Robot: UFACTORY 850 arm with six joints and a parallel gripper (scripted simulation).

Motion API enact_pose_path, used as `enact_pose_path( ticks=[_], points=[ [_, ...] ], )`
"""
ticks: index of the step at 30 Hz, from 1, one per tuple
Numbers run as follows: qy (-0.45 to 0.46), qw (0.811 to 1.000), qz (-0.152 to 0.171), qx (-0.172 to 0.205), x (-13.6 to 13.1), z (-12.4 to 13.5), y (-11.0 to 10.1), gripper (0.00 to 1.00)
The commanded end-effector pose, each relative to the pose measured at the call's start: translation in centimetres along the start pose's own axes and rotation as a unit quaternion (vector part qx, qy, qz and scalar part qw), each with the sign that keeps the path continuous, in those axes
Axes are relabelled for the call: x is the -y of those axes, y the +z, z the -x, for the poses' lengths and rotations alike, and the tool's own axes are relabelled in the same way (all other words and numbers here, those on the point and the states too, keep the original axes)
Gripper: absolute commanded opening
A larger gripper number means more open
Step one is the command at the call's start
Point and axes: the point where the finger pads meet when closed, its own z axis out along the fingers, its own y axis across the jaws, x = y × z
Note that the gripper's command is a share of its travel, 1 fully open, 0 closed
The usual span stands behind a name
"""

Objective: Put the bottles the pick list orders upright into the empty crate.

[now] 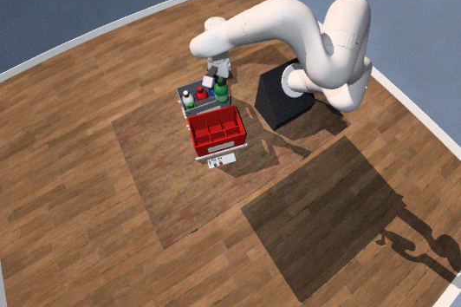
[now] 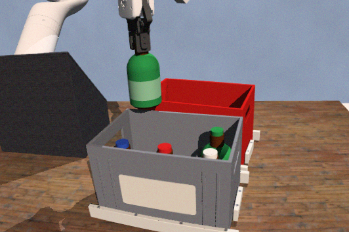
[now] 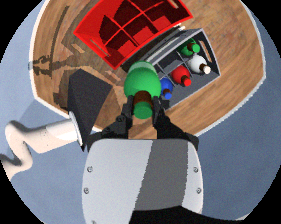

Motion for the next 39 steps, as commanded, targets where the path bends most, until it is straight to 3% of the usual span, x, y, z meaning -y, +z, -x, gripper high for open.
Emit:
enact_pose_path(
  ticks=[1,39],
  points=[
    [0.0,1.0,0.001,0.0,0.6,-0.7,-0.1,0.0],
    [0.0,1.0,0.001,0.0,5.4,-5.6,-0.1,0.0]
  ],
)
